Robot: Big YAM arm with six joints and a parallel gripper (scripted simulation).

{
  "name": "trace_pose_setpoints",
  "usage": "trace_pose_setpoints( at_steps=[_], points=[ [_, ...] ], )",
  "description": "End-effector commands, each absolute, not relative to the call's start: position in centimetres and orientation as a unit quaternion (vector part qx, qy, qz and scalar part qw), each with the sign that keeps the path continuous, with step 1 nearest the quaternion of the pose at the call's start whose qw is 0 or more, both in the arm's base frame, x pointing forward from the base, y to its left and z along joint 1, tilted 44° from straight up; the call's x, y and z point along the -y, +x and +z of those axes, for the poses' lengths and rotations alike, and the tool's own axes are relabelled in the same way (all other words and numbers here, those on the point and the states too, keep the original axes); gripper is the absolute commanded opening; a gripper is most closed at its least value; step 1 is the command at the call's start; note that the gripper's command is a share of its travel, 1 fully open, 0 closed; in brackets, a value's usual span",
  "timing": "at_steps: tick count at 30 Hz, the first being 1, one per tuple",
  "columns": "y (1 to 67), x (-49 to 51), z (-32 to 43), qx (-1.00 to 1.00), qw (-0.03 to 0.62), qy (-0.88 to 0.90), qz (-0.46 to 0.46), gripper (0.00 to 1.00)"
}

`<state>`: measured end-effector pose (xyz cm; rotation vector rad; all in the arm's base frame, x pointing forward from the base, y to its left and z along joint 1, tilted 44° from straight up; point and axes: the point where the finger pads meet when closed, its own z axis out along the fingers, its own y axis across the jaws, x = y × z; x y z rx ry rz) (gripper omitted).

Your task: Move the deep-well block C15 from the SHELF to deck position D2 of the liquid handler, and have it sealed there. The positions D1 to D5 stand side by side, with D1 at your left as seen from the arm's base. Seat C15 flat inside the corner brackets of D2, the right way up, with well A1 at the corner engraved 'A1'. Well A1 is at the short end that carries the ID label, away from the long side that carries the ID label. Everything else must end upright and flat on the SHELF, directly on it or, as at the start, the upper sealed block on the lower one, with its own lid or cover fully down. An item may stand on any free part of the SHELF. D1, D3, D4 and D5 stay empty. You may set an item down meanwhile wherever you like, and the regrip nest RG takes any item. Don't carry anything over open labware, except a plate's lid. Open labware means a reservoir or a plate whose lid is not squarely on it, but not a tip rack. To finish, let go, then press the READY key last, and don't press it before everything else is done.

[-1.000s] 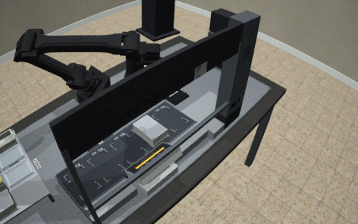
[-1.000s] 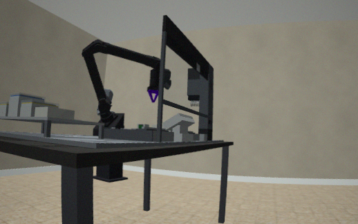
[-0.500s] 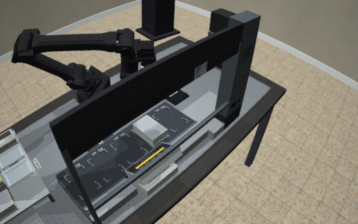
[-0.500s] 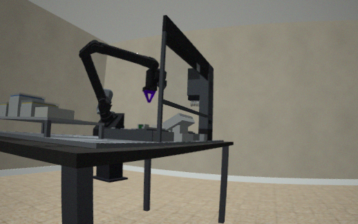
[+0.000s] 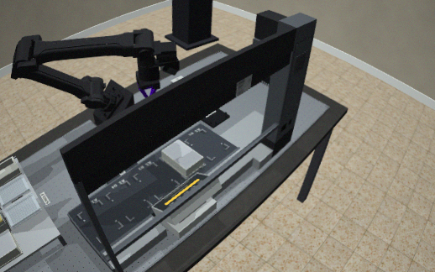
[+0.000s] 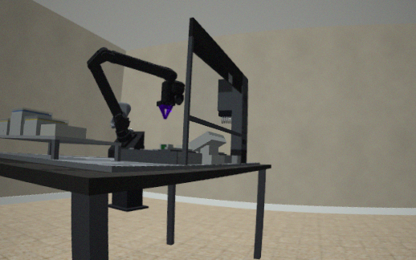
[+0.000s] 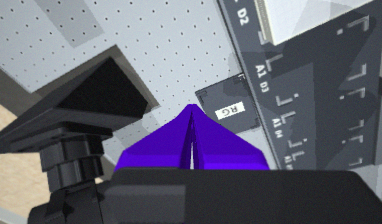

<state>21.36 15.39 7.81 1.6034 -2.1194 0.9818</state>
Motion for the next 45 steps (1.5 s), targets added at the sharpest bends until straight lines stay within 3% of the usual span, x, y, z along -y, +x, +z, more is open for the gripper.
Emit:
trace_pose_setpoints(
  at_steps=[1,19,45],
  points=[
    [21.19,-15.21,7.84,0.711,0.175,0.594,0.335,0.0],
    [21.18,-15.2,7.83,0.61,0.225,0.696,0.303,0.0],
    [21.18,-15.19,7.84,0.611,0.225,0.695,0.304,0.0]
  ],
)
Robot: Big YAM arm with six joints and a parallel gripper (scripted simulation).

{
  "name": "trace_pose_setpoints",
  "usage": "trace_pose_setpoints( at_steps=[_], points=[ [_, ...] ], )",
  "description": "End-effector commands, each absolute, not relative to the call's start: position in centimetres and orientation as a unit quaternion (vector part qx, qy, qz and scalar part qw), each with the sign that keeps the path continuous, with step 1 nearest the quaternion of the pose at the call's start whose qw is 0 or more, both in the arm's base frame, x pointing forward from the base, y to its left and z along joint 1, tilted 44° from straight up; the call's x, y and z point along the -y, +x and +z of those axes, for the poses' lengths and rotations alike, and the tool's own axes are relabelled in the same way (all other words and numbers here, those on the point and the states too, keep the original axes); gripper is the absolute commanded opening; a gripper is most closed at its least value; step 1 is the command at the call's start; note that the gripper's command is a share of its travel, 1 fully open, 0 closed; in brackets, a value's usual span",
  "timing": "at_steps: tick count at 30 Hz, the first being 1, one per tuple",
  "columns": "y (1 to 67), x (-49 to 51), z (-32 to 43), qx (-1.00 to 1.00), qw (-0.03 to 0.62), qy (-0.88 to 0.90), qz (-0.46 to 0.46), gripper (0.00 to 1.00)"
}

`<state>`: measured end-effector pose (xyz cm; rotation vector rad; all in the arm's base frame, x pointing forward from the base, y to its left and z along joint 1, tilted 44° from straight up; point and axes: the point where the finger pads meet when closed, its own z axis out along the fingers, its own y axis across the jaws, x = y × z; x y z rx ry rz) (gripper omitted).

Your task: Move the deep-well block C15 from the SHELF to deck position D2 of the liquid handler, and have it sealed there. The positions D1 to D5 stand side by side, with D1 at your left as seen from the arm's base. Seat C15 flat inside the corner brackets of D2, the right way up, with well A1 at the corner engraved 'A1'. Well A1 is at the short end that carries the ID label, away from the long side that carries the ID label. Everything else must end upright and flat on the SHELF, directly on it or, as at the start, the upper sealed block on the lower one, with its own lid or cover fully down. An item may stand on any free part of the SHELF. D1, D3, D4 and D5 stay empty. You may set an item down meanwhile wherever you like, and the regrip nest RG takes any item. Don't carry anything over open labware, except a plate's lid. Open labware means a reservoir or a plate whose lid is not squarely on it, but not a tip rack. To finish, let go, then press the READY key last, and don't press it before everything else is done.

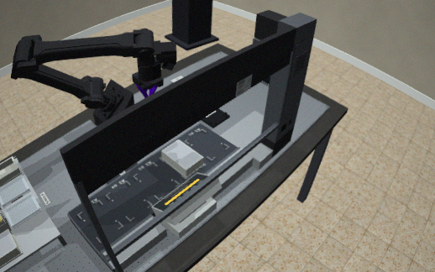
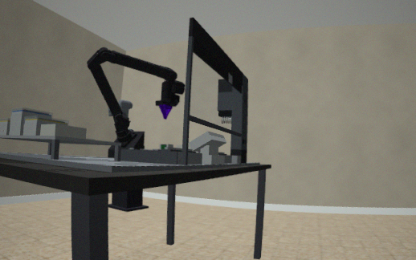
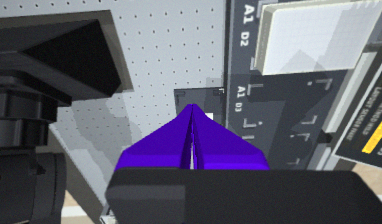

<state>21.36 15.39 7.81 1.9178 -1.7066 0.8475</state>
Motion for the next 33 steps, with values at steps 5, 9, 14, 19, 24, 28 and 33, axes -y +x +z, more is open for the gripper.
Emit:
trace_pose_setpoints(
  at_steps=[5,9,14,19,24,28,33],
  points=[
    [21.2,-15.2,7.8,0.611,0.225,0.695,0.304,0.0],
    [21.2,-16.6,7.2,0.616,0.208,0.696,0.306,0.0],
    [21.8,-20.1,6.2,0.624,0.188,0.696,0.301,0.0],
    [21.6,-21.2,5.1,0.624,0.188,0.697,0.301,0.0],
    [21.2,-23.1,3.2,0.624,0.188,0.697,0.3,0.0],
    [20.9,-24.6,1.8,0.624,0.188,0.697,0.299,0.0],
    [20.5,-26.0,0.3,0.624,0.188,0.698,0.298,0.0]
  ],
)
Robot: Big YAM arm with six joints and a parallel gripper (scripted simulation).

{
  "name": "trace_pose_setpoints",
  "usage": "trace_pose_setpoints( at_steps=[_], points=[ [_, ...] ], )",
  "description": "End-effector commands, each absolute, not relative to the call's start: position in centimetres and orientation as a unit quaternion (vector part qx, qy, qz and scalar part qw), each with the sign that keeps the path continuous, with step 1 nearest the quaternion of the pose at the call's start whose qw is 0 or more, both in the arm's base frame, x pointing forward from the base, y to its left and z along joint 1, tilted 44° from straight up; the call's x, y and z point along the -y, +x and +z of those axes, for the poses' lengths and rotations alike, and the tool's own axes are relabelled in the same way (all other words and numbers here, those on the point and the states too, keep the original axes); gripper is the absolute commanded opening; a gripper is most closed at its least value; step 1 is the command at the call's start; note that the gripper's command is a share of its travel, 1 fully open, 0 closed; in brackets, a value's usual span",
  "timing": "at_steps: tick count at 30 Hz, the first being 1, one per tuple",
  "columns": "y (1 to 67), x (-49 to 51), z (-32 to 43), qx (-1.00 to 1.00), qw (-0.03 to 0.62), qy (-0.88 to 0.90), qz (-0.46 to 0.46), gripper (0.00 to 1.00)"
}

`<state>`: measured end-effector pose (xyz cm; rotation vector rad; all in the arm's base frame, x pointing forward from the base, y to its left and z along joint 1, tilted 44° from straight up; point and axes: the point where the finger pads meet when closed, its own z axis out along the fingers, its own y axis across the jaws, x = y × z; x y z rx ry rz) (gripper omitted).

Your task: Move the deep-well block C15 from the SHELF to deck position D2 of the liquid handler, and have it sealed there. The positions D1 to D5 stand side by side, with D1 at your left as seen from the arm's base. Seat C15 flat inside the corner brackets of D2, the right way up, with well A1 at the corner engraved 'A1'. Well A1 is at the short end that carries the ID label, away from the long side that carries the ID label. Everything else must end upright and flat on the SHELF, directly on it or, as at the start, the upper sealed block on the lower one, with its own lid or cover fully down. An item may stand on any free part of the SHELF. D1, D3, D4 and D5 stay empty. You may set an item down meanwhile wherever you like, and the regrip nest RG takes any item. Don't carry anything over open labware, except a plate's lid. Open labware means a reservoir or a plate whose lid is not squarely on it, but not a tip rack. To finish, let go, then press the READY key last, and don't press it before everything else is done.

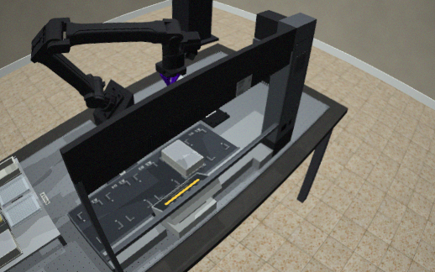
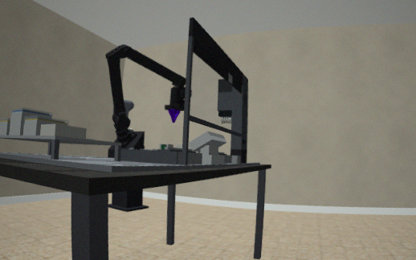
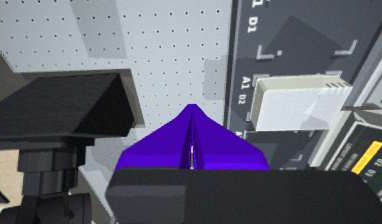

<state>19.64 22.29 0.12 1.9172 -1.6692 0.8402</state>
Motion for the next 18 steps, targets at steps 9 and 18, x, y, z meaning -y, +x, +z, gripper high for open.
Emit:
trace_pose_setpoints(
  at_steps=[9,18],
  points=[
    [19.9,-28.9,-2.6,0.624,0.188,0.698,0.297,0.0],
    [19.3,-31.4,-5.1,0.624,0.188,0.699,0.296,0.0]
  ],
)
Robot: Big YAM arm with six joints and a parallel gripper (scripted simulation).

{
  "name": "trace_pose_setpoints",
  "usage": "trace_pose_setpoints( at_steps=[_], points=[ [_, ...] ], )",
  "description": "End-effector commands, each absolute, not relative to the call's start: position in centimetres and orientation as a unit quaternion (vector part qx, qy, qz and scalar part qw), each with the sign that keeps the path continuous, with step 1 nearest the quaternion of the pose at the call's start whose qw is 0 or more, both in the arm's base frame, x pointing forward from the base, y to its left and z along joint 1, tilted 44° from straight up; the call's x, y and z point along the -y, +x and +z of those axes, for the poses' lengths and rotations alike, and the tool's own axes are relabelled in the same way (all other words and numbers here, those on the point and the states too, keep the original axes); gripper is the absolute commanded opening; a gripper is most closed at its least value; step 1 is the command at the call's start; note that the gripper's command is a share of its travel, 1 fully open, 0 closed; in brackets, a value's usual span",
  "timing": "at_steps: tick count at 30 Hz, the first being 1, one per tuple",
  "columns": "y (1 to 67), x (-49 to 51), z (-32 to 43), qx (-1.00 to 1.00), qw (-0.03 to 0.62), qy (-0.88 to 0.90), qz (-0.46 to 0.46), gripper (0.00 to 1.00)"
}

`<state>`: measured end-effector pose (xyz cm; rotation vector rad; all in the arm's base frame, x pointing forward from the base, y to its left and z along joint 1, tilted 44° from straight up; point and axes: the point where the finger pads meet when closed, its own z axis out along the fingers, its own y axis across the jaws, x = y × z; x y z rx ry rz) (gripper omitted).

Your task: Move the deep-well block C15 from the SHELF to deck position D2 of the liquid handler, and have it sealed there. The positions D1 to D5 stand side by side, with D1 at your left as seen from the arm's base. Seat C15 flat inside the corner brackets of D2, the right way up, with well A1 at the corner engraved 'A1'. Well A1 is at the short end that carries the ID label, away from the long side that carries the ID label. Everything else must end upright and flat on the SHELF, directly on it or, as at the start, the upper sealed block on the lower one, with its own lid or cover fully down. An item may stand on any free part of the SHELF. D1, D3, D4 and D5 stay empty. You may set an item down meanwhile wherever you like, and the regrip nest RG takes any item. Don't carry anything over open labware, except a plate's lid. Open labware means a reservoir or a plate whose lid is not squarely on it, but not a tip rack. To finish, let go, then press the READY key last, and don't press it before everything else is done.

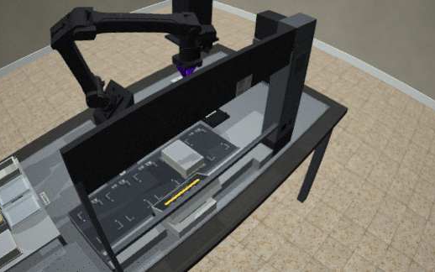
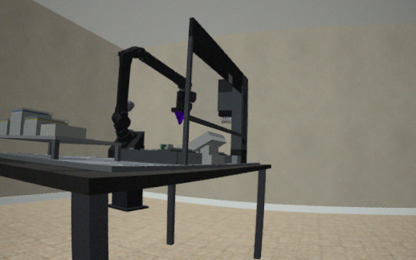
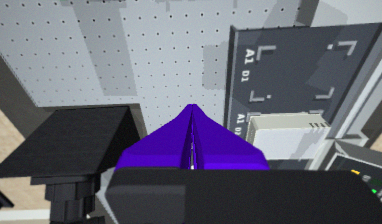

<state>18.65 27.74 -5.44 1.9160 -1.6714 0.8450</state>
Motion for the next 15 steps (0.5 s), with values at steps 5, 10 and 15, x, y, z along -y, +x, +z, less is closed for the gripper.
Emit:
trace_pose_setpoints(
  at_steps=[5,10,15],
  points=[
    [20.2,-31.6,-4.1,0.635,0.181,0.692,0.291,0.0],
    [19.9,-31.1,-5.2,0.629,0.195,0.692,0.296,0.0],
    [20.0,-31.1,-5.0,0.63,0.193,0.692,0.295,0.0]
  ],
)
